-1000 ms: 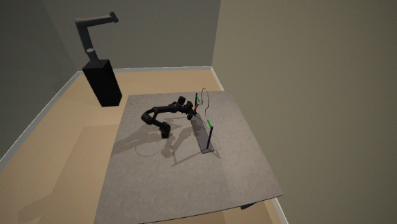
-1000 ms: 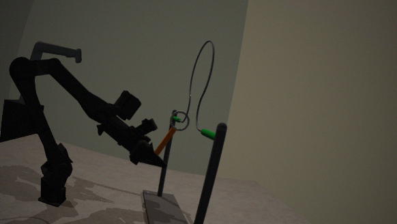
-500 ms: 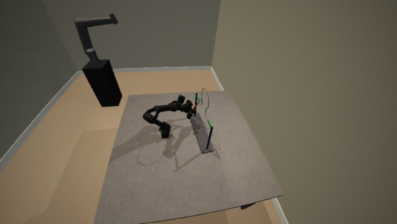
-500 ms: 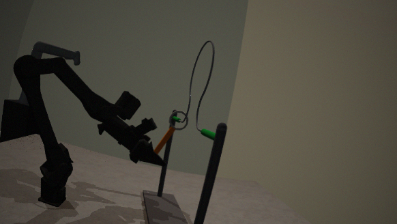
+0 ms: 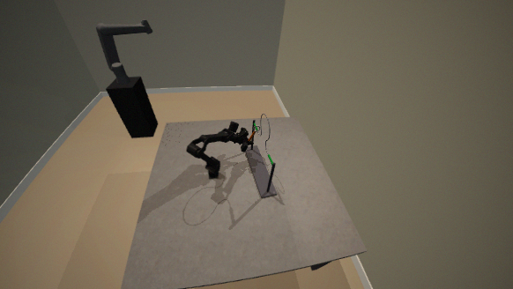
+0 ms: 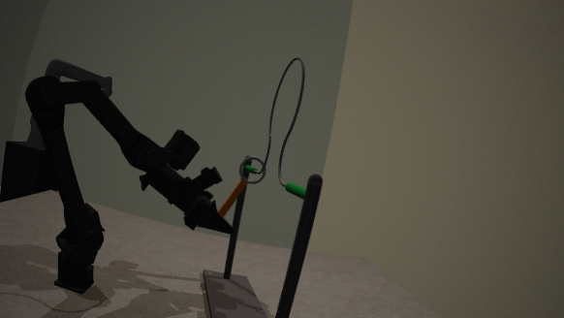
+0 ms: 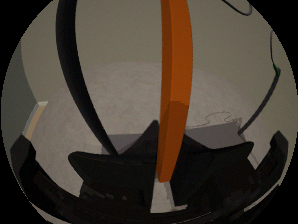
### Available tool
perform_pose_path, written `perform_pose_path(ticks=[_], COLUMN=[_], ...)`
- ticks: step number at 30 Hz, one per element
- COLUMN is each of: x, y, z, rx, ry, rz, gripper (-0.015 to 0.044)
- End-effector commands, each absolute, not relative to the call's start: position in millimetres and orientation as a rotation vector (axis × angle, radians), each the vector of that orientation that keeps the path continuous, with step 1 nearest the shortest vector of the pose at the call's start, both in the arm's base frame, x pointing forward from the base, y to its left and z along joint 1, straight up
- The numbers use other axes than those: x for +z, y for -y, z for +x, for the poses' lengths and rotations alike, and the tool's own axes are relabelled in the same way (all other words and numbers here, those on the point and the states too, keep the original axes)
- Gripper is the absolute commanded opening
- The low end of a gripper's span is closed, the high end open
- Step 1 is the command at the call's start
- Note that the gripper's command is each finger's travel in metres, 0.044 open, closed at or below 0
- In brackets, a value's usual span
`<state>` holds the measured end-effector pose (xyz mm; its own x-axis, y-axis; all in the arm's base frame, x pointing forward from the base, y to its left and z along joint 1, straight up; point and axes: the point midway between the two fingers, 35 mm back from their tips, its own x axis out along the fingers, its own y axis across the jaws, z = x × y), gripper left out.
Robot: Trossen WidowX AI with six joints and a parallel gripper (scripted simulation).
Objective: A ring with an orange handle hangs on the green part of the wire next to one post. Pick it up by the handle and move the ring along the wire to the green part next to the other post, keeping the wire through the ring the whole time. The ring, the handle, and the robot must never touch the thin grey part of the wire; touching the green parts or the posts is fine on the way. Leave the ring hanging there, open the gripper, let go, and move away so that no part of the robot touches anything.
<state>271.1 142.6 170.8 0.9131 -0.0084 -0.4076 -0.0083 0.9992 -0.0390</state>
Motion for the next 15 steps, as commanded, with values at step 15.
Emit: perform_pose_path(ticks=[15], x=[155], y=[-145], z=[271], rx=[-0.005], ry=[-0.420], rz=[-0.039], gripper=[-0.0150])
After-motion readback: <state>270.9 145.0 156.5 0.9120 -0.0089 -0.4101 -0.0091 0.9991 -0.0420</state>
